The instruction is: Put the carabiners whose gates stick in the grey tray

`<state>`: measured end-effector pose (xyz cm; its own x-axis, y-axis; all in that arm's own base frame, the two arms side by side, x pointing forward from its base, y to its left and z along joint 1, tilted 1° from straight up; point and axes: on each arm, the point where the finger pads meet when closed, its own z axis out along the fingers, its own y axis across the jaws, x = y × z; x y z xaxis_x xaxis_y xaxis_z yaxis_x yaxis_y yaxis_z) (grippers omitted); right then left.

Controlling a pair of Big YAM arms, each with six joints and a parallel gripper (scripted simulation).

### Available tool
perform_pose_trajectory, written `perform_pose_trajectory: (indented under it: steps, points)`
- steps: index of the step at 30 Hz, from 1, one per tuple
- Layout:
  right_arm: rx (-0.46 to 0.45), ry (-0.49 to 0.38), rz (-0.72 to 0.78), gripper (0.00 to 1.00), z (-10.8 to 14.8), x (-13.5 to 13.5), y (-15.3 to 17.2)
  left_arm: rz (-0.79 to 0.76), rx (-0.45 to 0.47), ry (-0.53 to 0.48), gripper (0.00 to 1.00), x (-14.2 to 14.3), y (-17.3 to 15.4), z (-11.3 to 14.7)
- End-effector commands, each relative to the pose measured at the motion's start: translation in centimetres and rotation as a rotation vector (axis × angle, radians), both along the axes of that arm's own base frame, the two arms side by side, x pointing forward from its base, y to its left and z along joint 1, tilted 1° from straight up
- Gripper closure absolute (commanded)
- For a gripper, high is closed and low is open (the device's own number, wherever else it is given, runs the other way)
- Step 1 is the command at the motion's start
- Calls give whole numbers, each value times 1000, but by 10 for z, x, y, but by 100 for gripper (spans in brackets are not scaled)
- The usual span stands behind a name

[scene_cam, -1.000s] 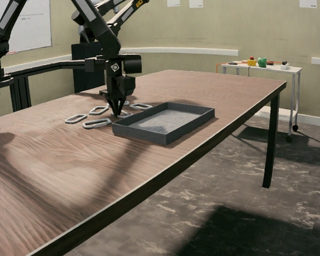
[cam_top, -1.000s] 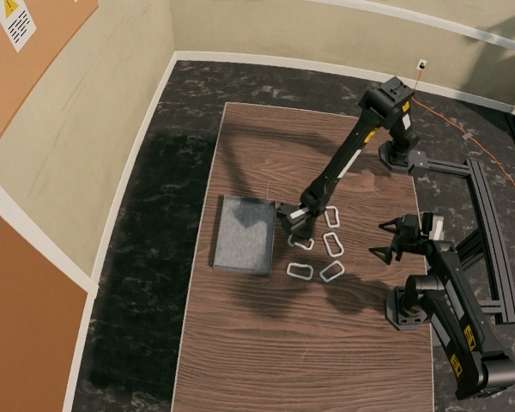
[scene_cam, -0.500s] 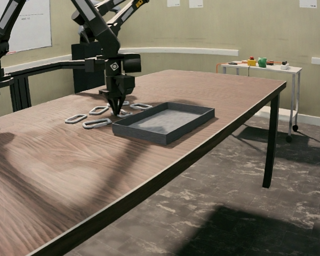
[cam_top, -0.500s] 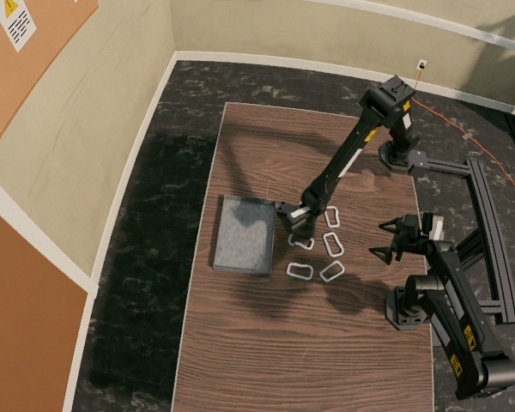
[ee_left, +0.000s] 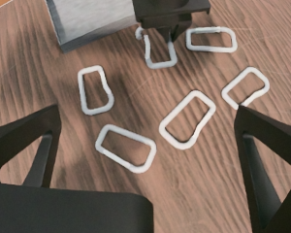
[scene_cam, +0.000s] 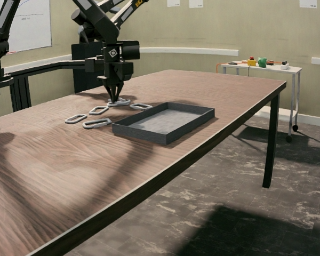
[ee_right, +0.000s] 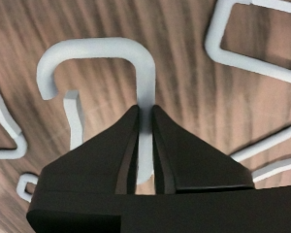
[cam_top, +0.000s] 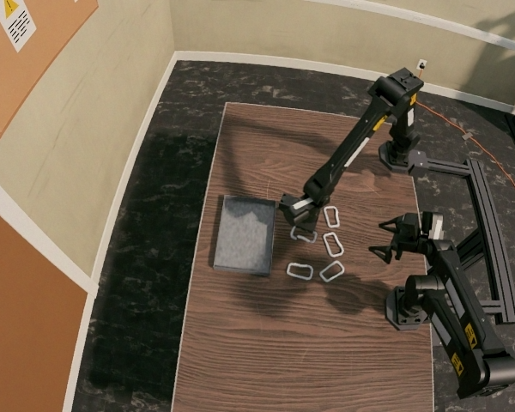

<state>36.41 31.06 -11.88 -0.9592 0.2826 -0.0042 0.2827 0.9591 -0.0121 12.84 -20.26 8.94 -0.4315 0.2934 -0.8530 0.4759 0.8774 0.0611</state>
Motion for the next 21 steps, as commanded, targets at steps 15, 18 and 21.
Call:
perform_pose_trajectory:
  steps: [15,18,21]
  points:
    - [6,-4,12,100,10,153,-45,-77,25,79,0,100,-69,-23]
    - [6,-4,7,100,10,158,-47,-78,12,84,0,106,-71,-26]
    - [7,-5,9,100,11,170,-47,-87,-37,67,0,125,-80,-36]
